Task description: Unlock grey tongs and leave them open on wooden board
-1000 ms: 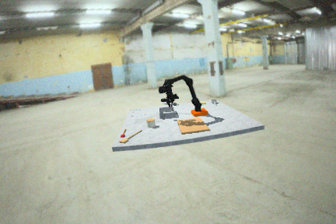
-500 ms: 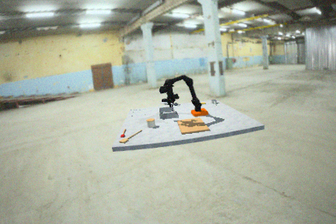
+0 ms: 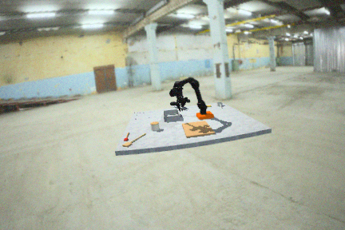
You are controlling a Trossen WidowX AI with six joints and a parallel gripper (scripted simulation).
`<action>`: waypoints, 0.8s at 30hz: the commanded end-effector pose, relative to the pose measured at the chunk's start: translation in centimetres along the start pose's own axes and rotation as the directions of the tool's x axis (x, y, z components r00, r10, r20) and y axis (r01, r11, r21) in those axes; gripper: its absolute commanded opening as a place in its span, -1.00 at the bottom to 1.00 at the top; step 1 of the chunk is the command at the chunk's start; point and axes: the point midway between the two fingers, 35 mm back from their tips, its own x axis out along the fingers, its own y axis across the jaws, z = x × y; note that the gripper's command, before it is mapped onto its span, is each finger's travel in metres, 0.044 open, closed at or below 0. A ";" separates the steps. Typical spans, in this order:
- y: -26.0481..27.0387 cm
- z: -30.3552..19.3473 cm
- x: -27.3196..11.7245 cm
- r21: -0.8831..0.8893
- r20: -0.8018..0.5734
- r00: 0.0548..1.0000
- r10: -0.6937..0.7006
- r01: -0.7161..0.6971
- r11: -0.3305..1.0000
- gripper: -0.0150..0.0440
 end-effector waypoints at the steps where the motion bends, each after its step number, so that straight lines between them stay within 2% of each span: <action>1: 0.4 2.5 -0.2 0.068 0.000 1.000 -0.007 0.007 0.998 -1.00; 24: 6.5 15.0 -0.3 0.410 0.013 1.000 0.005 -0.010 0.912 -1.00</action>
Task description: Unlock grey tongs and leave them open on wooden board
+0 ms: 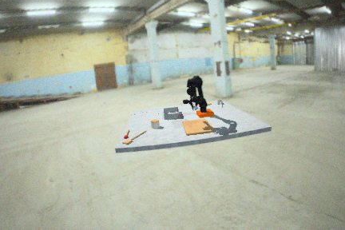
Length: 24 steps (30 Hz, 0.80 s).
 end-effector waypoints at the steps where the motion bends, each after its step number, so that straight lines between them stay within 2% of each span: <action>1: 1.3 1.1 -0.2 0.051 0.002 1.000 -0.005 0.005 0.999 -1.00; 12: 1.3 1.1 -0.2 0.053 0.011 1.000 -0.004 0.004 0.999 -1.00; 24: 0.6 1.9 -0.1 0.102 0.201 0.980 -0.001 -0.020 0.995 -1.00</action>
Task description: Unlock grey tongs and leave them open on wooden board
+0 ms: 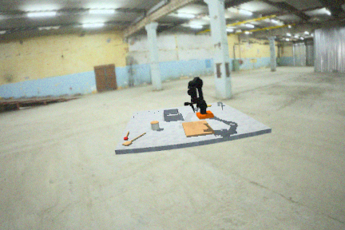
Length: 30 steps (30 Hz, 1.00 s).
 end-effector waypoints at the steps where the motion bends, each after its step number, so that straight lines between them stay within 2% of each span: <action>1: -0.1 0.2 -0.4 0.024 0.081 0.997 0.006 -0.008 1.000 -1.00; 15: -0.8 0.8 -0.8 0.057 0.318 0.948 0.013 -0.033 0.998 -1.00; 30: -1.1 0.5 -1.8 0.059 0.545 0.838 0.010 -0.050 0.997 -1.00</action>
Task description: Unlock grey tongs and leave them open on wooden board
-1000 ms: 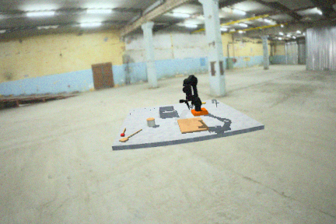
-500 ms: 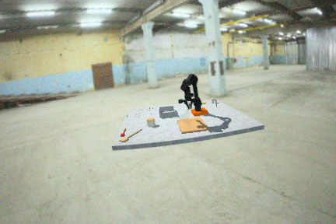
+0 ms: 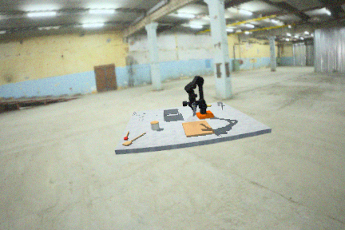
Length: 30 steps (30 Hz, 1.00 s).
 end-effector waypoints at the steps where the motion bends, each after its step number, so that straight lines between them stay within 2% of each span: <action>1: 0.1 0.2 -0.7 0.002 0.081 0.997 0.006 -0.006 1.000 -1.00; 15: 0.4 -0.3 -2.5 -0.031 0.304 0.952 0.023 -0.014 0.999 -1.00; 30: 1.4 -1.7 -4.8 -0.101 0.511 0.858 0.052 -0.001 0.995 -1.00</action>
